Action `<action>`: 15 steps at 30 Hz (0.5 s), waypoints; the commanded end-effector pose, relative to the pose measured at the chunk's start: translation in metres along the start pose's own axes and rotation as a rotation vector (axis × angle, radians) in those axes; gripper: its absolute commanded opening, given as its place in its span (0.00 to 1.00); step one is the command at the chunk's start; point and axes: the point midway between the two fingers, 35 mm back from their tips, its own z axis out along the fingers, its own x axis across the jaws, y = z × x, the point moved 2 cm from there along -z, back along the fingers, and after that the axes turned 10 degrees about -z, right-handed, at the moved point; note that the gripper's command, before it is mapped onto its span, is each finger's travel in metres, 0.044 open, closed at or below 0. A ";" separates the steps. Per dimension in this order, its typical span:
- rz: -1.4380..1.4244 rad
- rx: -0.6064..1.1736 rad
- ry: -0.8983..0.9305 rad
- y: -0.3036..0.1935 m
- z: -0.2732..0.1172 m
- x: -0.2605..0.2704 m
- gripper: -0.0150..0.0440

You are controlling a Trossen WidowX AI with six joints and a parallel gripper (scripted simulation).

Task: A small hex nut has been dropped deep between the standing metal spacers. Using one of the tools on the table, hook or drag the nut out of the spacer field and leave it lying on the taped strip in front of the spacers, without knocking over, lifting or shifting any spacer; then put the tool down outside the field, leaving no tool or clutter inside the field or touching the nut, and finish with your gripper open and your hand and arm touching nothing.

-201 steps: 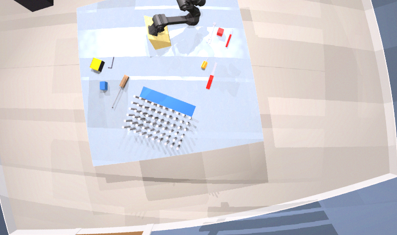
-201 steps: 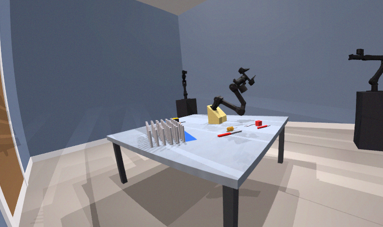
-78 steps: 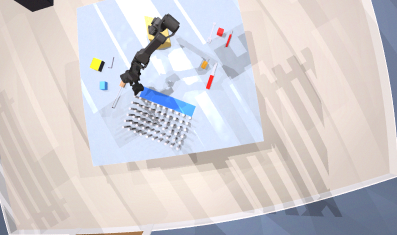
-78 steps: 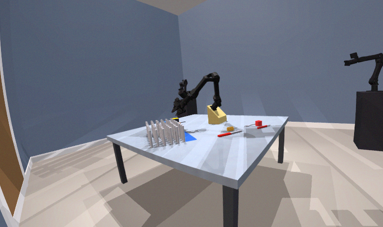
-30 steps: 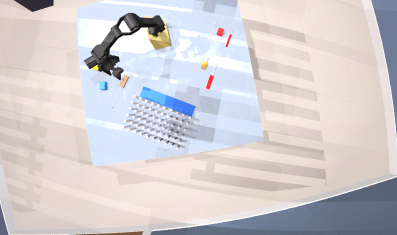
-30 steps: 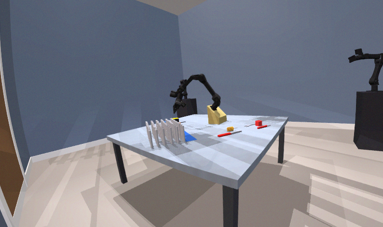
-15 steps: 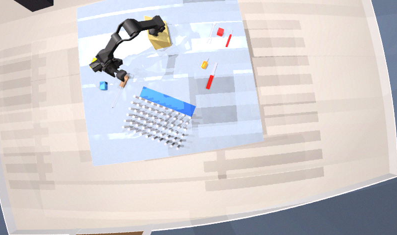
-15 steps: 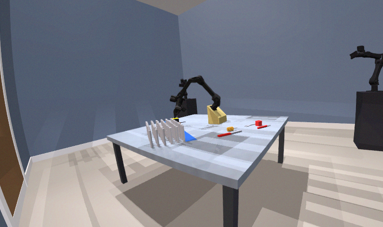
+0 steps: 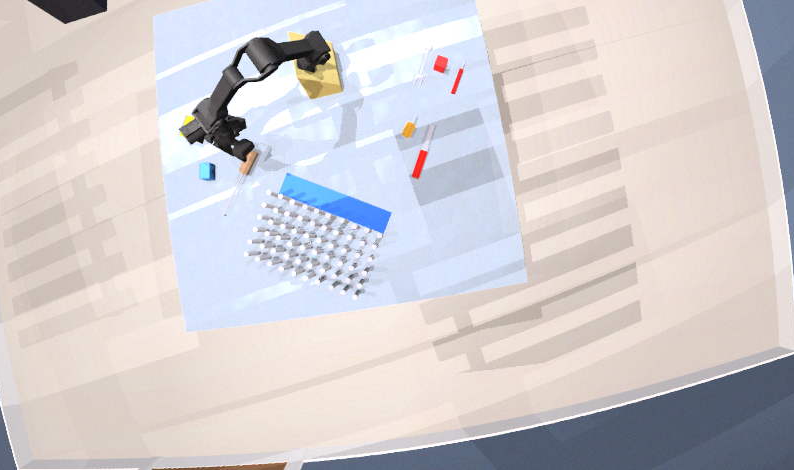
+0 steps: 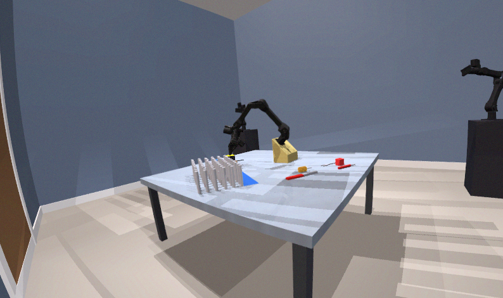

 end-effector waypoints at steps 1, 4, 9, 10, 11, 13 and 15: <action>0.003 0.005 -0.004 -0.001 0.000 -0.001 0.73; 0.003 0.005 -0.004 0.000 0.001 0.000 0.73; 0.003 0.005 -0.004 0.002 0.008 0.001 0.73; 0.003 0.005 -0.004 0.003 0.010 0.002 0.73; 0.003 0.005 -0.004 0.003 0.011 0.002 0.73; 0.004 0.005 -0.004 0.005 0.014 0.003 0.73; 0.004 0.005 -0.004 0.006 0.017 0.003 0.73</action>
